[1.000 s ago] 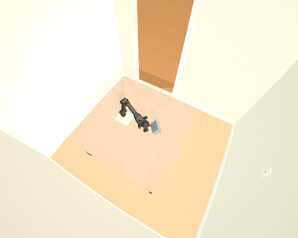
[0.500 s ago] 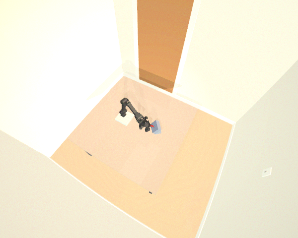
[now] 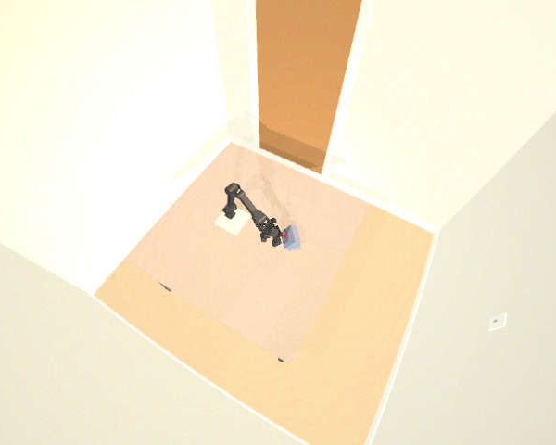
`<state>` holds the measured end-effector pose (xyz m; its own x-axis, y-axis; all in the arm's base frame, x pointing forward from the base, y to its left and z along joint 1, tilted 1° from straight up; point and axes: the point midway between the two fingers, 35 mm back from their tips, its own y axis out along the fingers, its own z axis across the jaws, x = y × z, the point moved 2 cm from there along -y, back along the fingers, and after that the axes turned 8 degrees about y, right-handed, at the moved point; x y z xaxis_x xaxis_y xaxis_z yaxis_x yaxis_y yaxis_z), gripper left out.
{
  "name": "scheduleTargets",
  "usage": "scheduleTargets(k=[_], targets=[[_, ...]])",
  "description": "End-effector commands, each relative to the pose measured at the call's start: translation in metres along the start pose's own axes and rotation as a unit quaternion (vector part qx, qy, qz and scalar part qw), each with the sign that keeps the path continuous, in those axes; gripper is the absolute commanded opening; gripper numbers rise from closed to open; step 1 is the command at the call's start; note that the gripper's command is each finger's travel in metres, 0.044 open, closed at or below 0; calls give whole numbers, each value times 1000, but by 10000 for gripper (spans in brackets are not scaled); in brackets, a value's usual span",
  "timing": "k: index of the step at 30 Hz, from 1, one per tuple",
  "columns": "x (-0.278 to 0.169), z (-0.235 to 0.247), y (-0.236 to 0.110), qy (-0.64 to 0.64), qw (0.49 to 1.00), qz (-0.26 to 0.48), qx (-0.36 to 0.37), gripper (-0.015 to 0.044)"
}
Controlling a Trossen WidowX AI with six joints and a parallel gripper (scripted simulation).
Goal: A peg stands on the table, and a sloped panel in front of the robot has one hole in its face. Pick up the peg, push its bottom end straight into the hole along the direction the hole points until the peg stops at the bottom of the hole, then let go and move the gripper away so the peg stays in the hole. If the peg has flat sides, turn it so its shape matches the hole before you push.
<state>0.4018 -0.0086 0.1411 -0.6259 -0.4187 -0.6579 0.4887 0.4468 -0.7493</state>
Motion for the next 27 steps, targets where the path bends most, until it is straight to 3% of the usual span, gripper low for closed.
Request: scheduleTargets(k=[1, 27], targets=[[-1, 0, -1, 0, 1000, 1, 0, 0], [3, 0, 5, 0, 1000, 1, 0, 0]])
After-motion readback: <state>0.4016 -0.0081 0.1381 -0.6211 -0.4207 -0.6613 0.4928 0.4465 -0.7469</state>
